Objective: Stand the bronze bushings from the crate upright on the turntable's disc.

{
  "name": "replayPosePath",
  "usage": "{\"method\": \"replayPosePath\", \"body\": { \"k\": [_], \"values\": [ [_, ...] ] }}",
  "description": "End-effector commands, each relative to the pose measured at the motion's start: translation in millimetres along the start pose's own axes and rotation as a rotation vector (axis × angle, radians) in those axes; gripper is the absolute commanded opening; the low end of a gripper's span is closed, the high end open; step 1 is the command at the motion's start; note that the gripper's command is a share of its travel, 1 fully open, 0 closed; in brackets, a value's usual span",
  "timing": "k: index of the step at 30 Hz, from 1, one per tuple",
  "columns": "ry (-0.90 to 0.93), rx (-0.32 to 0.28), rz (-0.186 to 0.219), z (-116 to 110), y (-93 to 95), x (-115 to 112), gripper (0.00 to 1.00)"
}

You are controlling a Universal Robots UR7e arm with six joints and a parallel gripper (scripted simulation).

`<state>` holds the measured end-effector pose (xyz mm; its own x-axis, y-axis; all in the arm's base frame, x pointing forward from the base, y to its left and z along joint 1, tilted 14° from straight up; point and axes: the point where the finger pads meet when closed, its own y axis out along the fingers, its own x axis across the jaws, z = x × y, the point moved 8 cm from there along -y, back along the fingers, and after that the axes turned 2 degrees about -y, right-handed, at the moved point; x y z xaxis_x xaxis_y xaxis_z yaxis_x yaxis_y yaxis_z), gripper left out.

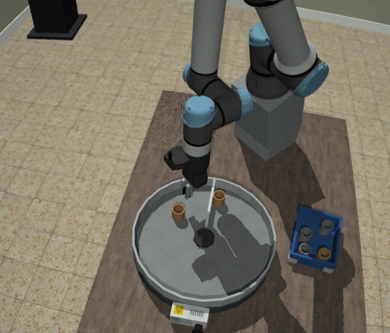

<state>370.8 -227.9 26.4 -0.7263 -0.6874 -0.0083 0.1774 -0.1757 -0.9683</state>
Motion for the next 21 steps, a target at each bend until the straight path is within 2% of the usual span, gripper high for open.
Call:
{"method": "replayPosePath", "body": {
  "k": [1,11,21],
  "values": [
    [0.000,0.001,0.000,0.3,-0.3,0.0,0.38],
    [0.000,0.001,0.000,-2.6,-0.2,-4.8,0.36],
    [0.000,0.001,0.000,-19.9,-0.2,-30.6,0.36]
  ]
}}
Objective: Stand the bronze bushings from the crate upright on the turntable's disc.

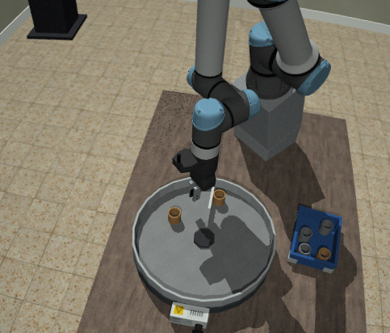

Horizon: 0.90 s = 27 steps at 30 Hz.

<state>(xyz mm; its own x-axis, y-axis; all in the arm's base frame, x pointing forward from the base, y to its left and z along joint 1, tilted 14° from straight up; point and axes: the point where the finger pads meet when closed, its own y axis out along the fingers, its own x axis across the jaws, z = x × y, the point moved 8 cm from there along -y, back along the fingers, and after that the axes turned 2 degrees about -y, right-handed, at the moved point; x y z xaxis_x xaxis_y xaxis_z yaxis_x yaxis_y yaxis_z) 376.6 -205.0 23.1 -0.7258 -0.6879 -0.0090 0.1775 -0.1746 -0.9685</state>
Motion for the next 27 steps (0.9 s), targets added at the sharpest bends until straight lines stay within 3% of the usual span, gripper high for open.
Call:
{"method": "replayPosePath", "body": {
  "k": [1,14,16,27],
  "values": [
    [0.000,0.002,-0.001,-10.3,-0.4,-15.6,0.36],
    [0.000,0.002,-0.001,-71.0,-0.2,-104.9,0.36],
    [0.000,0.002,-0.001,-71.0,-0.2,-104.9,0.36],
    [0.001,0.002,-0.001,-134.4,0.1,-199.6,0.36]
  ]
}}
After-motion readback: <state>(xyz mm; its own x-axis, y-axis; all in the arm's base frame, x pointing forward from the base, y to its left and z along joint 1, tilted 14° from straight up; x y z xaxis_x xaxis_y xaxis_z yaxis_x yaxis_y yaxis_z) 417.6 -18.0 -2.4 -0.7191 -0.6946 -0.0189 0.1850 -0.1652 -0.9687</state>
